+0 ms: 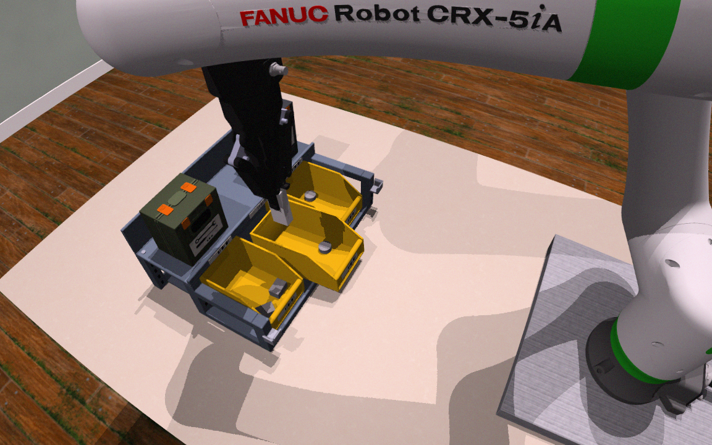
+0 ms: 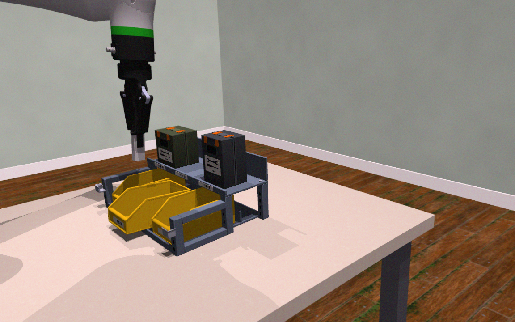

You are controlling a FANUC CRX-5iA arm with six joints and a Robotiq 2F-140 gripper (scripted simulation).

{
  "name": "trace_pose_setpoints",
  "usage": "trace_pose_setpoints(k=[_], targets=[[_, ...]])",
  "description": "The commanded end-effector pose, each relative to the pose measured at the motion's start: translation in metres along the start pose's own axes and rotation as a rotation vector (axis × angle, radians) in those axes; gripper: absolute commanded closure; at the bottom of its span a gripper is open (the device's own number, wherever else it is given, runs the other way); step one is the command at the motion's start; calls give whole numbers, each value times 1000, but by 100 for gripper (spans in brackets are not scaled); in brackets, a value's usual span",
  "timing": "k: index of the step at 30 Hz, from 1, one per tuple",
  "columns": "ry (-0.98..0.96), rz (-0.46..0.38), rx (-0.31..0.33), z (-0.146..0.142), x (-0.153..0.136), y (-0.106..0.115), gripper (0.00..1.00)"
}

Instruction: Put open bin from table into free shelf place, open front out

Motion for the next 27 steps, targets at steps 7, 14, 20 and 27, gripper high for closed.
trace_pose_setpoints(k=[7, 14, 20, 27], targets=[[16, 1, 0, 1, -1, 0, 100], [268, 16, 0, 10, -18, -2, 100], [385, 22, -1, 14, -26, -4, 100], [639, 36, -6, 25, -44, -8, 100]])
Point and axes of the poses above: the point where the finger pads meet when closed, its own y axis back along the fingers, its own z axis across the jaws, x = y × z, the point moved 2 cm from there along y, back along the fingers, and after that the axes turned 8 degrees about -y, right-handed, at the moved point
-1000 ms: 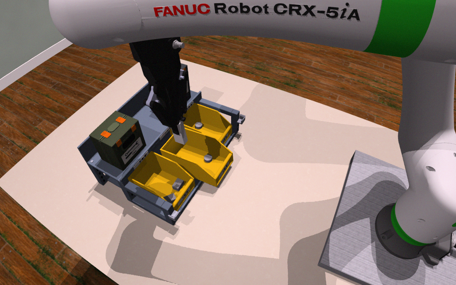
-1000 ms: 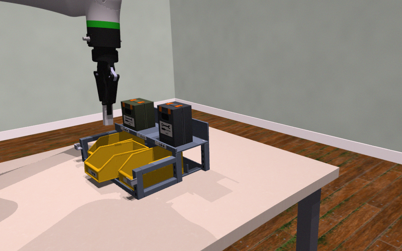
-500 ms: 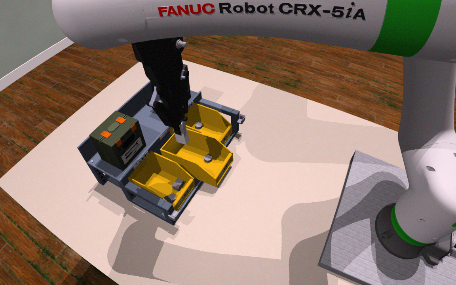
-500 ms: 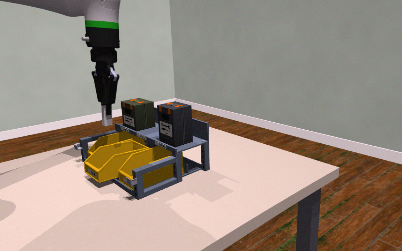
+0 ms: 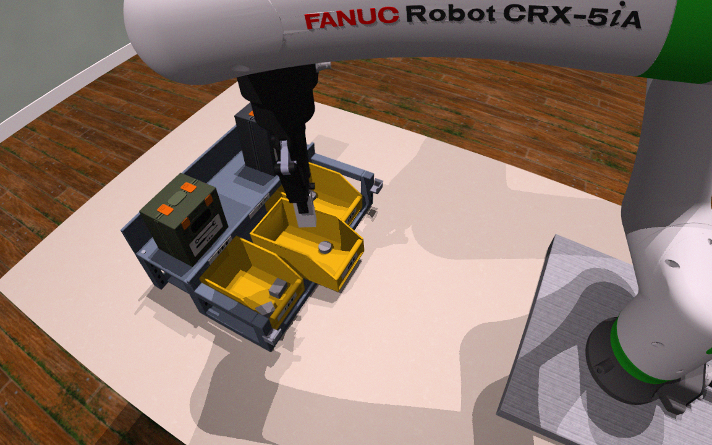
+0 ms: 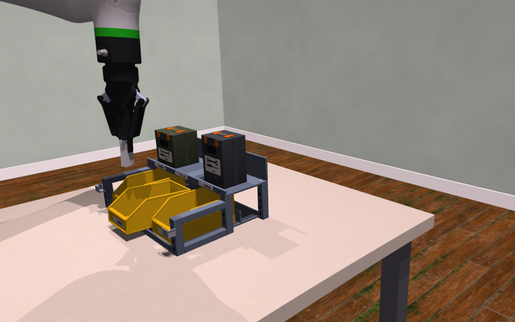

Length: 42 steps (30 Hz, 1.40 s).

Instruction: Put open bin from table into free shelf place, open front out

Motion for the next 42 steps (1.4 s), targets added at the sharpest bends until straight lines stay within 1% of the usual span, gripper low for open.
trace_pose_setpoints(k=[1, 8, 10, 11, 25, 27, 29, 31, 34, 42], targets=[[191, 22, 0, 1, -15, -3, 100], [398, 32, -8, 1, -33, -7, 100], [398, 32, -8, 1, -33, -7, 100], [485, 36, -13, 1, -40, -9, 100], [889, 50, -36, 3, -76, -22, 100], [889, 50, -36, 3, -76, -22, 100], [998, 52, -44, 3, -85, -26, 100], [1052, 53, -48, 3, -90, -28, 100], [1090, 54, -51, 3, -94, -29, 100], [1091, 54, -51, 3, -94, -29, 100]])
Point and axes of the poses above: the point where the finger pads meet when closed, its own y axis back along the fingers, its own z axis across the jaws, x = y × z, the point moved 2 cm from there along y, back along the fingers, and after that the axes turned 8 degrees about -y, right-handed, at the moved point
